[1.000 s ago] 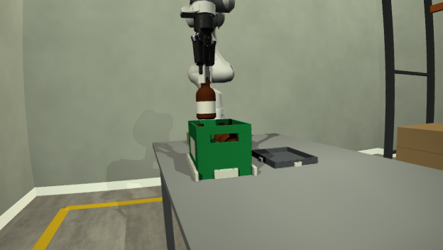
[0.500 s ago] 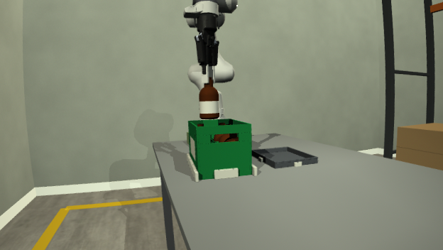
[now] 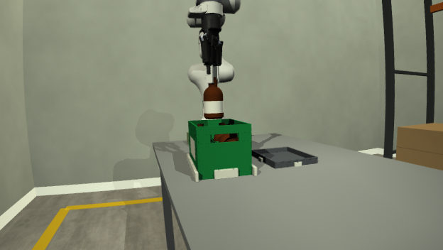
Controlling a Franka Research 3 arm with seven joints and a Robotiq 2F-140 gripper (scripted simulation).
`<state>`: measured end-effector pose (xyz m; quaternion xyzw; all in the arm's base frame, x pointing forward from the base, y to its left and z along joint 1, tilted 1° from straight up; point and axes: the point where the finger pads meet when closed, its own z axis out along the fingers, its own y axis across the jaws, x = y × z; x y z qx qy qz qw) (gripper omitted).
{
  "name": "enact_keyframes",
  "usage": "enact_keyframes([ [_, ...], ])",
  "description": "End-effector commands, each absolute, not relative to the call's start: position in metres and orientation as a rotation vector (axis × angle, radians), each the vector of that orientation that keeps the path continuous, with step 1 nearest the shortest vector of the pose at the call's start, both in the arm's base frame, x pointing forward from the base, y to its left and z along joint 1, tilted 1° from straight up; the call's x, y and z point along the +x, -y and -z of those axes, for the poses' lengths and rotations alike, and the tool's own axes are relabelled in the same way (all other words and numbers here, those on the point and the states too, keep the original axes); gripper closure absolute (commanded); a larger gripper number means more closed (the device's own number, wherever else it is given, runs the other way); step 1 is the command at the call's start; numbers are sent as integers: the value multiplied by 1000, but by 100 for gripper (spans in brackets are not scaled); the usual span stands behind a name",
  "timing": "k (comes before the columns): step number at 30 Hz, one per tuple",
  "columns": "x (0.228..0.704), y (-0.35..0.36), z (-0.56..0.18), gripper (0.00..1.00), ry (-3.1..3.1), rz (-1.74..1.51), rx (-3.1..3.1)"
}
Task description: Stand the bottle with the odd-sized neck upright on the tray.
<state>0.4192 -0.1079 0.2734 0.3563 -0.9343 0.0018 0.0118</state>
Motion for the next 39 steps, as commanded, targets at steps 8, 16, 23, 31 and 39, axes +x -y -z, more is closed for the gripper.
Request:
enact_keyframes([
  [8,420,92,-275,90,2925,-6,1090],
  [16,419,78,-275,90,2925,-6,1090],
  [23,419,68,-275,90,2925,-6,1090],
  [31,419,51,-275,90,2925,-6,1090],
  [39,418,38,-274,90,2925,-6,1090],
])
